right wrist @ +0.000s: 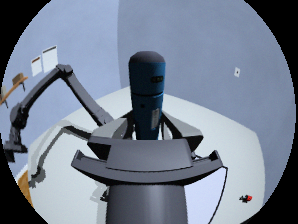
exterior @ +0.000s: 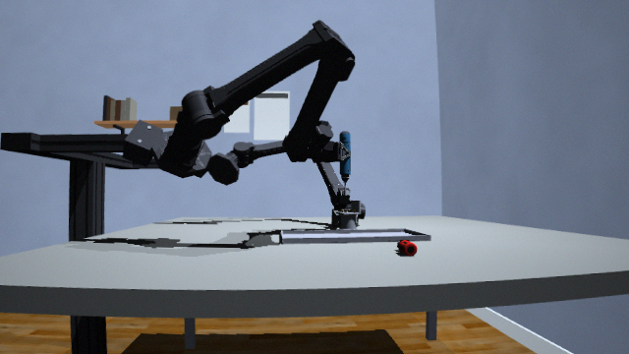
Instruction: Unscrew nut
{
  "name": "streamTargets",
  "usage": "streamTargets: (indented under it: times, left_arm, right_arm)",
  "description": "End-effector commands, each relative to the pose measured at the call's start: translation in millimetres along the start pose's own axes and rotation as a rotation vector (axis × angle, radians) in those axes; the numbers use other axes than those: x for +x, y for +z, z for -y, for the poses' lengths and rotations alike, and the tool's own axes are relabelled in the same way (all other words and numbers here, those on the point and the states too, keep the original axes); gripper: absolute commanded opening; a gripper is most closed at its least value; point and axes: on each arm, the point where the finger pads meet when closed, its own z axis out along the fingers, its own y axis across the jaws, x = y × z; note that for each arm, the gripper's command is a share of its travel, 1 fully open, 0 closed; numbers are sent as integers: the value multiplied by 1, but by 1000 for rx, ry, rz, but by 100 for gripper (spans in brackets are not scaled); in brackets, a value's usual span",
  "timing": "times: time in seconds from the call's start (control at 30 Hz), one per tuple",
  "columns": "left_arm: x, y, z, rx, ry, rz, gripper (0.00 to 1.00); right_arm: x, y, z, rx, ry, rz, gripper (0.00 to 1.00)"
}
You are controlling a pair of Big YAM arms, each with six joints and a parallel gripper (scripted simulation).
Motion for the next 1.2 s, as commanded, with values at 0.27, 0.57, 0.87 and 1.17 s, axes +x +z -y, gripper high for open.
streamTargets:
  times: [0.27,0.57,0.87,1.17]
  left_arm:
    - [-5,1,-4,-5,10,2,59]
    - [-5,1,-4,-5,10,2,59]
    - [-5,1,-4,-5,10,2,59]
    - [-5,1,-4,-5,10,2,59]
  right_arm:
    - [-36,13,33,75,-6,85,42]
    - [-27,13,32,70,-10,86,42]
    - [-25,12,18,48,-10,91,42]
    - [-17,11,12,38,-12,83,42]
